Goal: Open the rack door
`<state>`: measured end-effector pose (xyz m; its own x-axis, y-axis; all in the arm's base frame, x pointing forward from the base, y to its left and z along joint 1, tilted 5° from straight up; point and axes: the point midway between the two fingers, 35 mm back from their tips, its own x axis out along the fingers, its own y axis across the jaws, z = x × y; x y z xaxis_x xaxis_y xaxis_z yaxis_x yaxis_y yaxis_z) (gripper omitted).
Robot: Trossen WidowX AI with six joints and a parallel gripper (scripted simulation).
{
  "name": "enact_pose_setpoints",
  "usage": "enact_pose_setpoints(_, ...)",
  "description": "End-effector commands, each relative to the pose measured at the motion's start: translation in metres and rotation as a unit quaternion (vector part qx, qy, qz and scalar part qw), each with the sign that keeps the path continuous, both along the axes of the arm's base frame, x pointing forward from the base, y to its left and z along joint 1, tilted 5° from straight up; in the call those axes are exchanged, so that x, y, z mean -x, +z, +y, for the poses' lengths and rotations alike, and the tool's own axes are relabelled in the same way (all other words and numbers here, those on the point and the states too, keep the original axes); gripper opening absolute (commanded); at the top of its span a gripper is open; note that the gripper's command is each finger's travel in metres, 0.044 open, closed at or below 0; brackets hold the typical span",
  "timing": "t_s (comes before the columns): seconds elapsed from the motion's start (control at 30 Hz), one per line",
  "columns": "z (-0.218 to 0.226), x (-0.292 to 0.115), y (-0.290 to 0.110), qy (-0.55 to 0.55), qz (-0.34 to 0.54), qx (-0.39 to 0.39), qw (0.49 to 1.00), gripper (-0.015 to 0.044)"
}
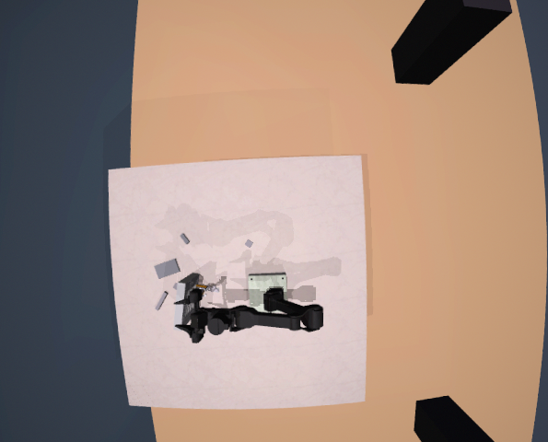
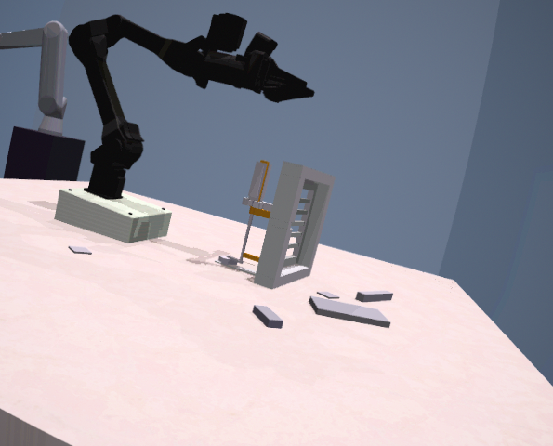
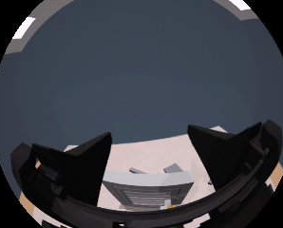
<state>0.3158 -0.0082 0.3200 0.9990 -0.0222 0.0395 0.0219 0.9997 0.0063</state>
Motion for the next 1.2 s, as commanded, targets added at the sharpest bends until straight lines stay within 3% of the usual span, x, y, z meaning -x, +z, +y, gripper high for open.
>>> enact_pose_setpoints(0.0, 0.0, 0.0, 0.0, 0.0, 0.002, 0.0, 1.0, 0.0374)
enact_pose_setpoints(0.13, -0.002, -0.009, -0.006, -0.003, 0.04, -0.003, 0.999, 0.0289)
enact_pose_setpoints(1.17, -0.018, -0.039, -0.065, -0.034, 0.385, -0.036, 0.922, 0.0289)
